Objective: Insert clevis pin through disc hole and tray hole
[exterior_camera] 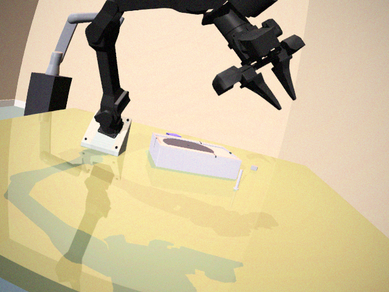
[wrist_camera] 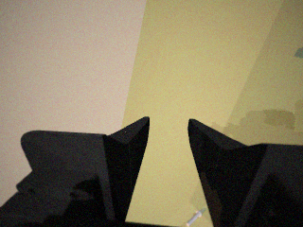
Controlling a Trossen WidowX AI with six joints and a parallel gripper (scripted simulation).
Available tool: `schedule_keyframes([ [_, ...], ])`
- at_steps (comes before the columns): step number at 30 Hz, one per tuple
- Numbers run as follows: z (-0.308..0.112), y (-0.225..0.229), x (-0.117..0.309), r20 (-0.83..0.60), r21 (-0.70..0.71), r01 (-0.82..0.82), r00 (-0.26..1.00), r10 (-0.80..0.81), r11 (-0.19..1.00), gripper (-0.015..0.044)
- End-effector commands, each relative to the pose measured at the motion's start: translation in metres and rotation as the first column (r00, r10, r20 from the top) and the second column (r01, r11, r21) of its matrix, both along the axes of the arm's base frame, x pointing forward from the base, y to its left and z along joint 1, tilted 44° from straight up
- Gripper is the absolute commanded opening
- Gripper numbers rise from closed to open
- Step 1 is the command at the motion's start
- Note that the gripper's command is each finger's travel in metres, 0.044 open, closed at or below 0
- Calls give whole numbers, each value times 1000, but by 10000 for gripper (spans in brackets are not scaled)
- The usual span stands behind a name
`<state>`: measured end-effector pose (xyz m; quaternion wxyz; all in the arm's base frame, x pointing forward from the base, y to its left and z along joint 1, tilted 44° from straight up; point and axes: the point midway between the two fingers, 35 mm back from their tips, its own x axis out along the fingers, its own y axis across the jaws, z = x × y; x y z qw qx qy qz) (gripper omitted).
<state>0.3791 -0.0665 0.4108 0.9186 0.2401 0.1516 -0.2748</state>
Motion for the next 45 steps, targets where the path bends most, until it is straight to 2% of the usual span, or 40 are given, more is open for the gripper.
schedule_keyframes([
  [1, -66, 19, 26, -292, -134, -111, 954, 68, 985, 160],
  [5, -127, 38, 40, -564, -231, -282, 818, 108, 931, 160],
  [10, -205, 65, 42, -850, -252, -554, 518, 92, 793, 160],
  [14, -266, 87, 29, -980, -156, -763, 201, 2, 627, 160],
  [16, -294, 97, 19, -997, -65, -846, 29, -76, 529, 160],
  [18, -313, 103, 10, -986, 13, -888, -87, -141, 460, 160],
  [45, -332, 89, 16, -982, 28, -894, -108, -155, 447, 160],
])
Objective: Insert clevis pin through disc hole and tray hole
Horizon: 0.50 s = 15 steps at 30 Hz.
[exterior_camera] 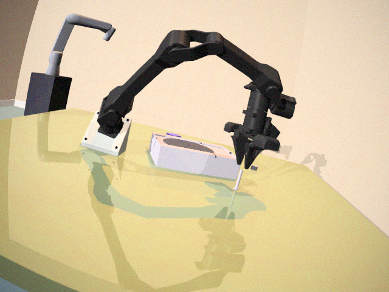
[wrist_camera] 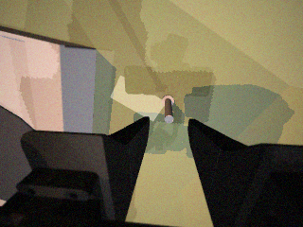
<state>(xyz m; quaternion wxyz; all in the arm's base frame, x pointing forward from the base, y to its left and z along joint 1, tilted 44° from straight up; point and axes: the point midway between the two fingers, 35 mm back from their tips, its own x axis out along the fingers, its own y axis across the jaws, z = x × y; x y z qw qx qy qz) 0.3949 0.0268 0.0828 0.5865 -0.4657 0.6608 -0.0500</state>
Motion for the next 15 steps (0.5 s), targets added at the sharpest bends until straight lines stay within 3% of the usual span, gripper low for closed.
schedule_keyframes([
  [1, -6, -5, 1, -6, -8, -5, 1000, 5, 1000, 160],
  [14, -16, -15, 3, -5, -9, -5, 1000, 5, 1000, 160],
  [15, -16, -15, 3, -5, -9, -5, 1000, 5, 1000, 134],
])
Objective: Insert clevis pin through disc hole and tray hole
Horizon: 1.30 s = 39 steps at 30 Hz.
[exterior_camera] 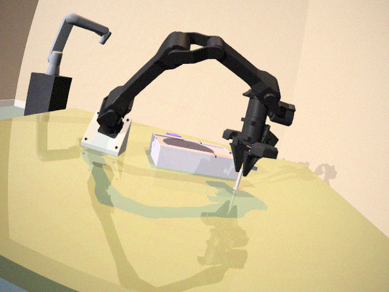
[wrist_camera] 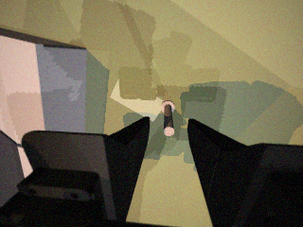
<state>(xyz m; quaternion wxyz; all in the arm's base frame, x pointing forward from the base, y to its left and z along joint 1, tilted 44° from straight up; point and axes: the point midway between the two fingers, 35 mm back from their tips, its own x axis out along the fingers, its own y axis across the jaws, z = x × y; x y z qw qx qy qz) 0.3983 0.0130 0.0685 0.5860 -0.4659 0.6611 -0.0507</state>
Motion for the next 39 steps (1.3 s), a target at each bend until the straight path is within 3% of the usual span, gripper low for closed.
schedule_keyframes([
  [1, -2, -1, 0, -5, -7, -6, 1000, 6, 1000, 108],
  [4, -2, -1, 0, -5, -7, -6, 1000, 6, 1000, 29],
  [8, -2, -1, 0, -5, -7, -6, 1000, 6, 1000, 2],
  [27, 5, 6, -3, -12, 0, -8, 1000, 8, 1000, 0],
  [39, -7, 7, -4, 44, 201, -37, 999, 28, 979, 0],
])
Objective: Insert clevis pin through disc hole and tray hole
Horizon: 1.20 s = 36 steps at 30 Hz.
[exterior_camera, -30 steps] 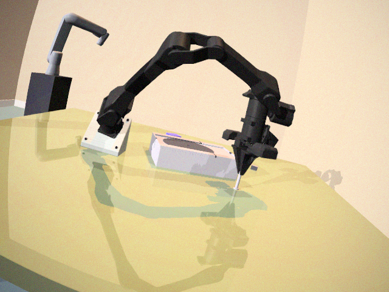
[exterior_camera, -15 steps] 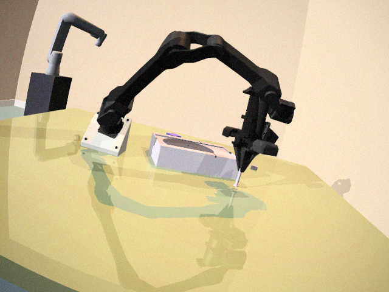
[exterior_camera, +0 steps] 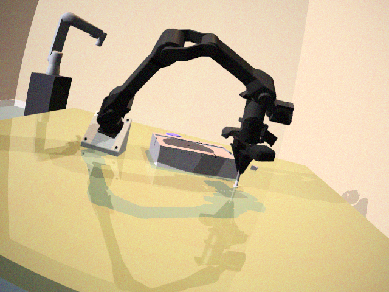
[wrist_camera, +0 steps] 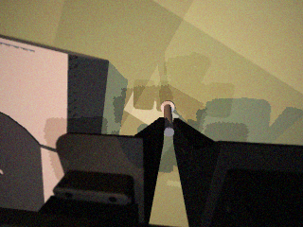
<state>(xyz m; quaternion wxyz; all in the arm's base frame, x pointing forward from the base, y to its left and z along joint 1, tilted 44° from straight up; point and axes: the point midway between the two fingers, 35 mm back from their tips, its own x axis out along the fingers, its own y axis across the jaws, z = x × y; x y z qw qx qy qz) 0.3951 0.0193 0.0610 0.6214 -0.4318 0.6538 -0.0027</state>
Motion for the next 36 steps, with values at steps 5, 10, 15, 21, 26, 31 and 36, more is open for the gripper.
schedule_keyframes([
  [5, -3, 0, -2, 70, 162, -31, 997, 20, 986, 0],
  [10, -9, 3, -7, 104, 258, -55, 994, 29, 965, 0],
  [15, -12, 5, -10, 125, 310, -72, 992, 35, 948, 0],
  [21, -11, -1, -11, 184, 374, -138, 980, 73, 917, 0],
  [26, -9, -7, -12, 252, 416, -214, 961, 114, 884, 0],
  [31, -6, -13, -12, 329, 446, -296, 932, 153, 845, 0],
  [36, -1, -21, -15, 409, 453, -380, 892, 191, 806, 0],
])
